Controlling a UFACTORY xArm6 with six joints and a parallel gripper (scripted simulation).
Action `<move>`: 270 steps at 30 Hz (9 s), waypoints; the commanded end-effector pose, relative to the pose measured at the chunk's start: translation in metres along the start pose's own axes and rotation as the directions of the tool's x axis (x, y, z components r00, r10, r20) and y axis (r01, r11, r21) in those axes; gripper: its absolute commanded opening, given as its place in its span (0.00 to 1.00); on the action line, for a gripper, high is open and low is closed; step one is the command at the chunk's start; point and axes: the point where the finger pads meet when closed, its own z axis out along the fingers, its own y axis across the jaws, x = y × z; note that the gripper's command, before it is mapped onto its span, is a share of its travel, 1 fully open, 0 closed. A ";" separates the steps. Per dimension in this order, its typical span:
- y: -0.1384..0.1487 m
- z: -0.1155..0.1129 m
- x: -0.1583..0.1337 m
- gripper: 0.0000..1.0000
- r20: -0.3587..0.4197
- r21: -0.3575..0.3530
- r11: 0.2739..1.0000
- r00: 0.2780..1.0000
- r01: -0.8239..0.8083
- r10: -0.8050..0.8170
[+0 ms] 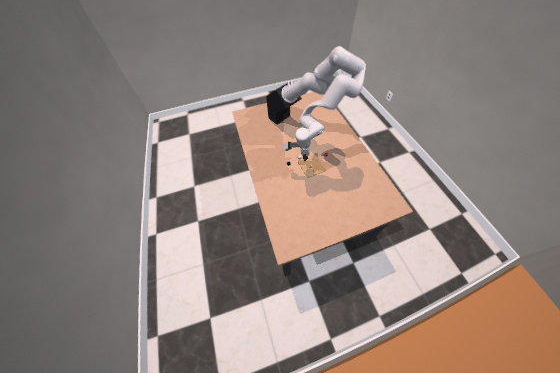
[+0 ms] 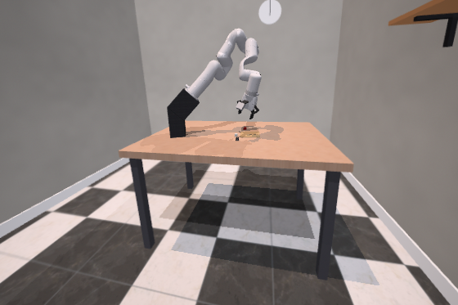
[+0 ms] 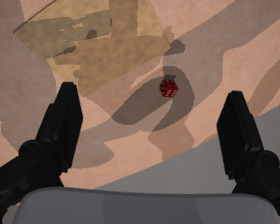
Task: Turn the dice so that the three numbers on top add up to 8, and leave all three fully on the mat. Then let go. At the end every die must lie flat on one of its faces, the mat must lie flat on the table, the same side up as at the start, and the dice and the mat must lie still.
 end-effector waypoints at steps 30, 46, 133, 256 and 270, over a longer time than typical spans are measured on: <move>0.034 -0.005 0.106 1.00 0.249 0.226 0.387 0.437 -0.894 0.864; 0.038 -0.006 0.112 1.00 0.267 0.227 0.330 0.385 -0.916 0.884; 0.037 0.117 0.069 1.00 0.267 0.228 0.330 0.385 -0.916 0.884; 0.073 0.154 -0.137 1.00 0.267 0.228 0.330 0.385 -0.916 0.884; 0.079 0.136 -0.139 1.00 0.267 0.228 0.330 0.385 -0.916 0.884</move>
